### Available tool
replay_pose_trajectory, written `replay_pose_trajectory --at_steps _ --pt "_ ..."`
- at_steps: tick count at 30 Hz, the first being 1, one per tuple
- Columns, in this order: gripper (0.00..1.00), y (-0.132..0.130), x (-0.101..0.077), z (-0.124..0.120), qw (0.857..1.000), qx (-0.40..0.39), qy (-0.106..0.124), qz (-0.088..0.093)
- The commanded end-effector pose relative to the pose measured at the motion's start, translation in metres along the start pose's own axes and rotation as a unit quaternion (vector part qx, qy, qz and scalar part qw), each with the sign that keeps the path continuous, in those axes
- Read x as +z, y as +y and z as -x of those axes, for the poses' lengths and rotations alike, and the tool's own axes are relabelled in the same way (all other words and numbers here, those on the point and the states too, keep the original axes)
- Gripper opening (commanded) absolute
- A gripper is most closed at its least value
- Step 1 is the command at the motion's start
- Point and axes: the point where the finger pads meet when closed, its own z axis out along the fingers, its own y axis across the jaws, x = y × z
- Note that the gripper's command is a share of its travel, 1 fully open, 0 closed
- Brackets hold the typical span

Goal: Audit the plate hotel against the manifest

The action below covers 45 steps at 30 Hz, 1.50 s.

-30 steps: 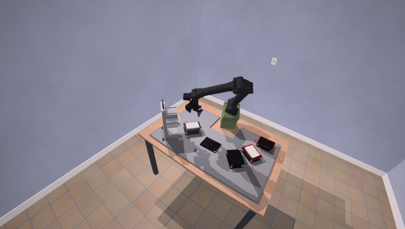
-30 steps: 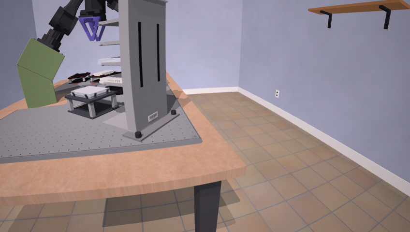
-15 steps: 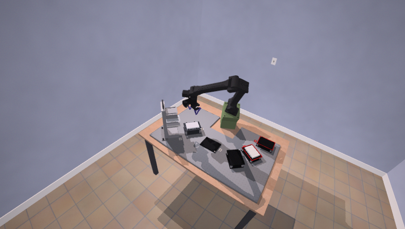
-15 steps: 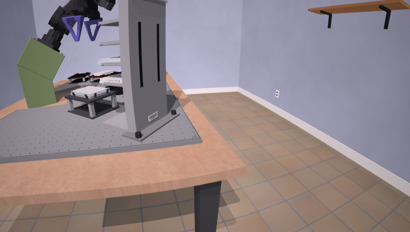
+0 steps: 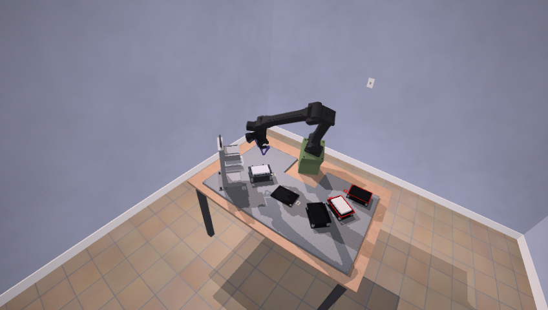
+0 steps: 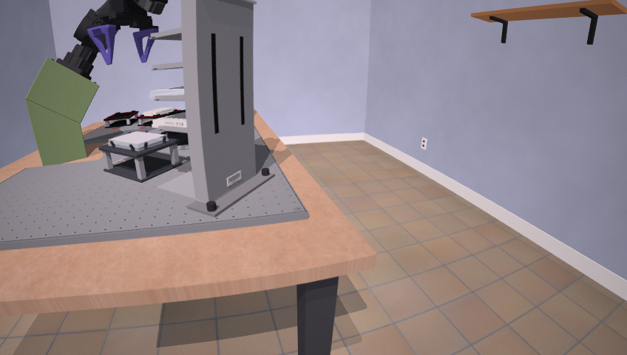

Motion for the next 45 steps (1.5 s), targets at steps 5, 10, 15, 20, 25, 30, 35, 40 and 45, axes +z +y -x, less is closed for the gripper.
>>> replay_pose_trajectory --at_steps 5,10,15,20,25,30,35,40,45 --pt "1.0 0.001 0.009 0.005 0.998 0.068 -0.003 -0.001" --pt "1.0 0.001 0.019 0.004 0.998 0.068 -0.003 0.0" --pt "1.0 0.001 0.036 0.004 0.998 0.068 -0.003 0.0" --pt "1.0 0.001 0.053 0.004 0.998 0.069 -0.002 0.0" --pt "1.0 0.001 0.063 0.004 0.998 0.069 -0.002 0.0" --pt "1.0 0.001 0.08 0.003 0.998 0.069 -0.002 0.0" --pt "1.0 0.001 0.097 0.003 0.998 0.069 -0.002 -0.001" --pt "1.0 0.001 0.111 0.005 0.998 0.068 -0.003 -0.002" --pt "1.0 -0.006 0.092 0.016 0.997 0.071 -0.025 -0.01"
